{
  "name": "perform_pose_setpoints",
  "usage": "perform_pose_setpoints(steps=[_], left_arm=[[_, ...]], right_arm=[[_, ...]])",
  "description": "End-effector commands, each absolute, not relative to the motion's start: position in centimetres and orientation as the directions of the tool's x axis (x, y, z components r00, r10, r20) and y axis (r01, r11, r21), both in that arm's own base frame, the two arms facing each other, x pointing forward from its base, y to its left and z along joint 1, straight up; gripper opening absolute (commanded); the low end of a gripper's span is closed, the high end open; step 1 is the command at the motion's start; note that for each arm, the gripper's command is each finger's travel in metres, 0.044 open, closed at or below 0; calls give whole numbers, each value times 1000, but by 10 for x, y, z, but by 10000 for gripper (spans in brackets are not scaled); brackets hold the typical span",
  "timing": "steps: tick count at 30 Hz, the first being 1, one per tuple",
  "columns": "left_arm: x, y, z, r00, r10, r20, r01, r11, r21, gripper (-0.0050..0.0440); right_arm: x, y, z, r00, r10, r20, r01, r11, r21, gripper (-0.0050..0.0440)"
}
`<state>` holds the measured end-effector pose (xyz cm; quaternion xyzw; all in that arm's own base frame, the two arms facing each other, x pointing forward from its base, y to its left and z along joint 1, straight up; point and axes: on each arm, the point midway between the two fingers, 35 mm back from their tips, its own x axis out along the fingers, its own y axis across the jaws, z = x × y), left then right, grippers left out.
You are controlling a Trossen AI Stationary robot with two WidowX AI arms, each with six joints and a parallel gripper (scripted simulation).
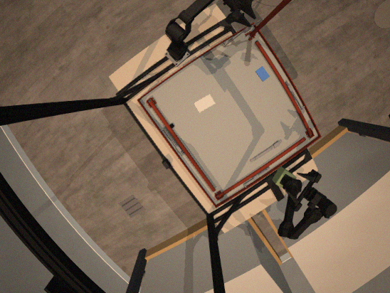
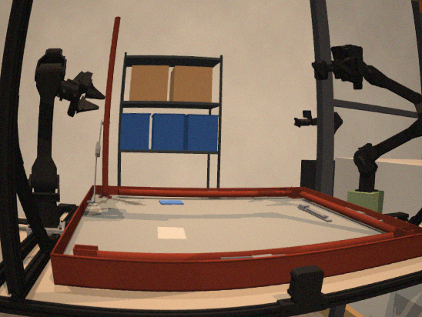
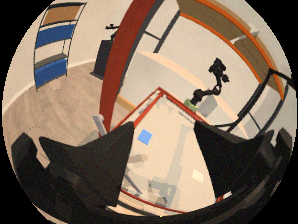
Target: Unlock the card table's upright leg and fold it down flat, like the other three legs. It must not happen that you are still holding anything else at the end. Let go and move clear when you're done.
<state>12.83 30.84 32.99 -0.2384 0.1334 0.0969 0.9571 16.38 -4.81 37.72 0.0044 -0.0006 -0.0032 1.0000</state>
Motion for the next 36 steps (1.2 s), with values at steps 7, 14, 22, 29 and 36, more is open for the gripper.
perform_pose_setpoints(steps=[7,14,22,29,36], left_arm=[[109,316,338,958,133,-255,-246,836,-490,290],[109,316,338,958,133,-255,-246,836,-490,290],[109,316,338,958,133,-255,-246,836,-490,290],[107,320,327,959,128,-255,-242,837,-491,290],[87,329,225,969,87,-233,-201,825,-528,290]], right_arm=[[158,-40,381,1000,0,0,0,1000,0,400],[158,-40,381,1000,0,0,0,1000,0,400],[158,-40,381,1000,0,0,0,1000,0,400],[158,-40,381,1000,0,0,0,1000,0,400],[158,-40,381,1000,0,0,0,1000,0,400]])
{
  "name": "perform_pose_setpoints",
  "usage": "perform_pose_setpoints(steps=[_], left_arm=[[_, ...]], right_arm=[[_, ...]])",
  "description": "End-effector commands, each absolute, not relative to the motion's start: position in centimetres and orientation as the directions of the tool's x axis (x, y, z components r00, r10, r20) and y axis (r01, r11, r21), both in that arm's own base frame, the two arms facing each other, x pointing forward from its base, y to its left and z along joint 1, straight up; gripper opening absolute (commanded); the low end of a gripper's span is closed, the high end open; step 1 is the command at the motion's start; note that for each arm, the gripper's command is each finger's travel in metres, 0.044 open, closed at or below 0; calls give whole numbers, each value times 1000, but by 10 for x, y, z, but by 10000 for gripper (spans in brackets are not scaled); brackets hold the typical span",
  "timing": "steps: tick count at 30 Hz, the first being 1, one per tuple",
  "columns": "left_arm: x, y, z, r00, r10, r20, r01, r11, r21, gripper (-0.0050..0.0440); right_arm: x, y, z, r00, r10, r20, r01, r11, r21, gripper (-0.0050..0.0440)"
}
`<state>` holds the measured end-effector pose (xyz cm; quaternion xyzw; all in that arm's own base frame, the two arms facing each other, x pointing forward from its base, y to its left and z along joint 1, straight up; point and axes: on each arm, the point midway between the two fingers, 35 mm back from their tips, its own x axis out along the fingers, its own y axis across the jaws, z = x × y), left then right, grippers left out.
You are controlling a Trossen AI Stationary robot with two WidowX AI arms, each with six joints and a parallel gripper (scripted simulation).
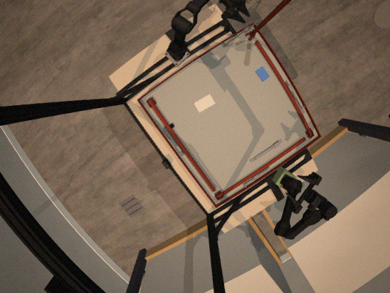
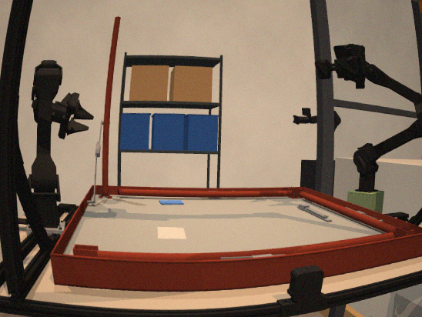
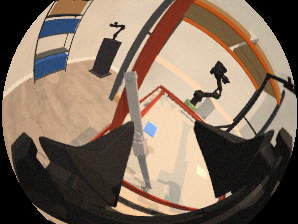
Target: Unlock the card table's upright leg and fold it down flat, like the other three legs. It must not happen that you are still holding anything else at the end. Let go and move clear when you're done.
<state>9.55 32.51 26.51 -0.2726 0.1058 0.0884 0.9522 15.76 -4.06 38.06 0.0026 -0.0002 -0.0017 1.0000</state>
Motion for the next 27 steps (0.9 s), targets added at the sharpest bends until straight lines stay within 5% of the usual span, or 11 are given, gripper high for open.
perform_pose_setpoints(steps=[1,27], left_arm=[[86,328,218,970,85,-230,-197,829,-524,290],[97,321,193,953,25,-303,-184,840,-510,290]], right_arm=[[158,-40,381,1000,0,0,0,1000,0,400],[158,-40,381,1000,0,0,0,1000,0,400]])
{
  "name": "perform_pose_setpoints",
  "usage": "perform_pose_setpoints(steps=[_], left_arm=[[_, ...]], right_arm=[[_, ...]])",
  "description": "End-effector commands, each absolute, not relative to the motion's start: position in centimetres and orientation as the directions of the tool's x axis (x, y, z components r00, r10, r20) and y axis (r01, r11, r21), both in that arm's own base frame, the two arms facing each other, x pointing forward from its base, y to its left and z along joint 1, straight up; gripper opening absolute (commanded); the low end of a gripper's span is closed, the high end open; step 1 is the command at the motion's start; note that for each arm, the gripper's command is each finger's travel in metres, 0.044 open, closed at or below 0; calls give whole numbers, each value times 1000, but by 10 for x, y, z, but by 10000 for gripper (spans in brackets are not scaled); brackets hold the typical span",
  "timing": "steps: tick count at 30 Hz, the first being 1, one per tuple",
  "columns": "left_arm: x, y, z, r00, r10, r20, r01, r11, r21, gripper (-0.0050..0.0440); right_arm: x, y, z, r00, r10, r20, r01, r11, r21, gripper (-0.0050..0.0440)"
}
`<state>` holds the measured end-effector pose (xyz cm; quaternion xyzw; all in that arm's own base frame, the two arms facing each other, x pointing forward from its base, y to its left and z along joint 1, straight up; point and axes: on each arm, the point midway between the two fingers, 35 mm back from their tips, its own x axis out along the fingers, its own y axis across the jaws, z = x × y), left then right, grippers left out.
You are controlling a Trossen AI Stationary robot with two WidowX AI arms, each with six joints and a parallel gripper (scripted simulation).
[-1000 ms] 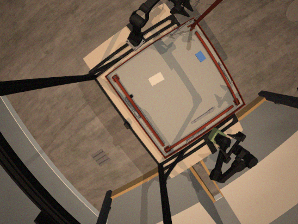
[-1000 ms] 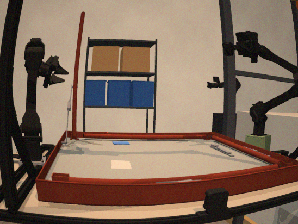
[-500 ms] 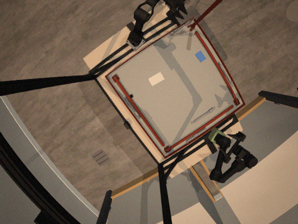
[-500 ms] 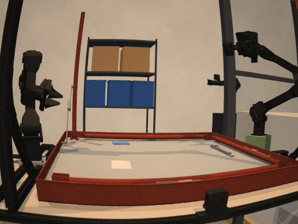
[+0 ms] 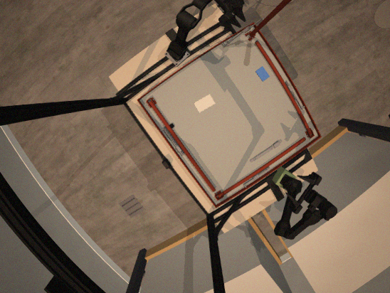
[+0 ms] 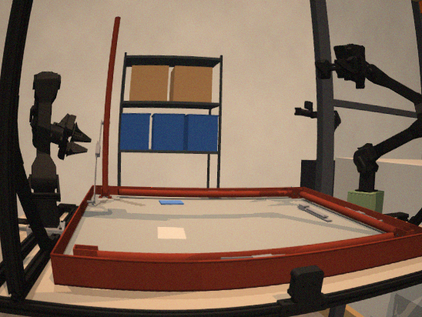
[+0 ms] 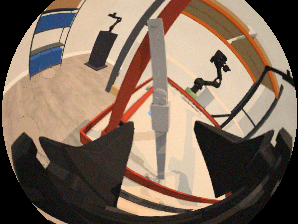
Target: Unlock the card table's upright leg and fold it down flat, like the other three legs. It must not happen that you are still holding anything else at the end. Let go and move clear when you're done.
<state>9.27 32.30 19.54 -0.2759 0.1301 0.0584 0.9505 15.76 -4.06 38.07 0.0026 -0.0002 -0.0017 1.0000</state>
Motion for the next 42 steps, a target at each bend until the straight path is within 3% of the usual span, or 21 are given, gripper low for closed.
perform_pose_setpoints(steps=[1,23,42], left_arm=[[98,321,193,950,21,-311,-185,840,-510,290],[125,319,176,879,-29,-476,-244,830,-502,290],[150,322,169,866,-76,-495,-243,800,-548,290]], right_arm=[[158,-40,381,1000,0,0,0,1000,0,400],[158,-40,381,1000,0,0,0,1000,0,400],[158,-40,381,1000,0,0,0,1000,0,400]])
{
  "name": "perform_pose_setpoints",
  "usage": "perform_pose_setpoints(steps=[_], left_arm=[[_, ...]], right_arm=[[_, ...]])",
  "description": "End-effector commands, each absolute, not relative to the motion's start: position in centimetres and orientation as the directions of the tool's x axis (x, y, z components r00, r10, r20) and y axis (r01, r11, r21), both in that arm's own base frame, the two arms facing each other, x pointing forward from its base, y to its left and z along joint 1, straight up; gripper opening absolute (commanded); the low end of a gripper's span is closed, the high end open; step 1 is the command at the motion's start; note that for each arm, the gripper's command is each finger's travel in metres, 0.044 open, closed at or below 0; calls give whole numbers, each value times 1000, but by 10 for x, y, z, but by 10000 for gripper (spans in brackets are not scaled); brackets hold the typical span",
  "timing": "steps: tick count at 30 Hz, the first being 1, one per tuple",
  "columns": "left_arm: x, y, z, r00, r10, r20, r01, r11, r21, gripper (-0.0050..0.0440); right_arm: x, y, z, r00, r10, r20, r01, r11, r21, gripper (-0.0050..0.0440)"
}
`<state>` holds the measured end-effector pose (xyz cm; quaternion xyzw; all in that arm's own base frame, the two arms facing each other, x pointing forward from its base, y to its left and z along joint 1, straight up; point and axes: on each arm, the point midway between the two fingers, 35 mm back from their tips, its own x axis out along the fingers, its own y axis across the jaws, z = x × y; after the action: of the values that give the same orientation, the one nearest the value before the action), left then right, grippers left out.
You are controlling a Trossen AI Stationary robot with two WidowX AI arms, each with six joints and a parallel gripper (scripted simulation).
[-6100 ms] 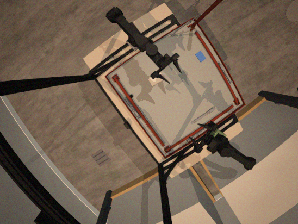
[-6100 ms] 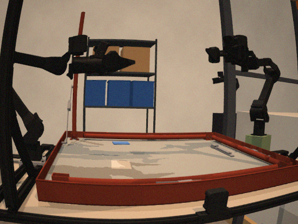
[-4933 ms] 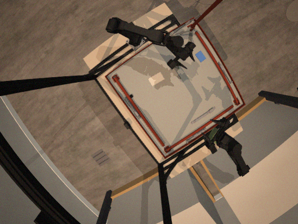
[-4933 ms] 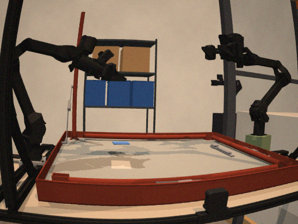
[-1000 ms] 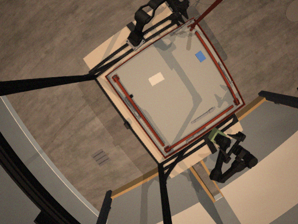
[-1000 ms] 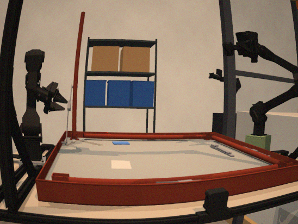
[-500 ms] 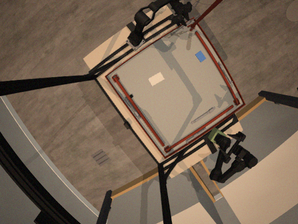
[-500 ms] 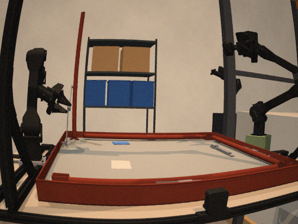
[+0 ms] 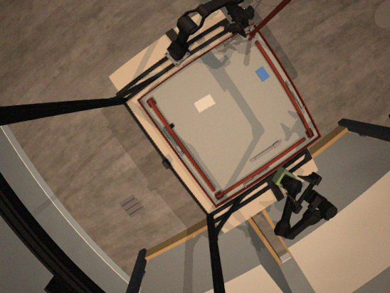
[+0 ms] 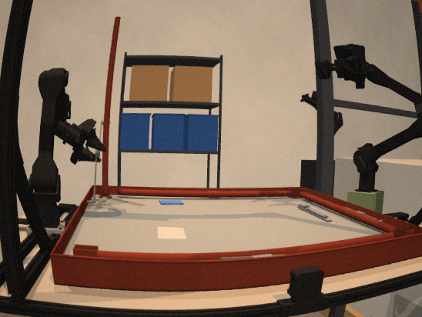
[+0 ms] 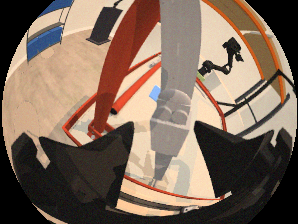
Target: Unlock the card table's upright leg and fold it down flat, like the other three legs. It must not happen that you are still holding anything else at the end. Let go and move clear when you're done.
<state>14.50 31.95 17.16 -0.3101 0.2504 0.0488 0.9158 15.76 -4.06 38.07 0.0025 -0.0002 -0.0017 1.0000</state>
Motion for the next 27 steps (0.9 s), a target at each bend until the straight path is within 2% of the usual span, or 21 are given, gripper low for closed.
perform_pose_setpoints(steps=[1,12,17,21,27], left_arm=[[151,322,169,865,-79,-496,-241,800,-550,290],[161,323,169,861,-98,-500,-232,798,-556,290],[161,323,169,861,-98,-500,-232,798,-556,170],[161,323,169,861,-98,-500,-232,798,-556,163],[161,323,169,861,-98,-500,-232,798,-556,123]], right_arm=[[158,-40,381,1000,0,0,0,1000,0,400],[158,-40,381,1000,0,0,0,1000,0,400],[158,-40,381,1000,0,0,0,1000,0,400],[158,-40,381,1000,0,0,0,1000,0,400],[158,-40,381,1000,0,0,0,1000,0,400]])
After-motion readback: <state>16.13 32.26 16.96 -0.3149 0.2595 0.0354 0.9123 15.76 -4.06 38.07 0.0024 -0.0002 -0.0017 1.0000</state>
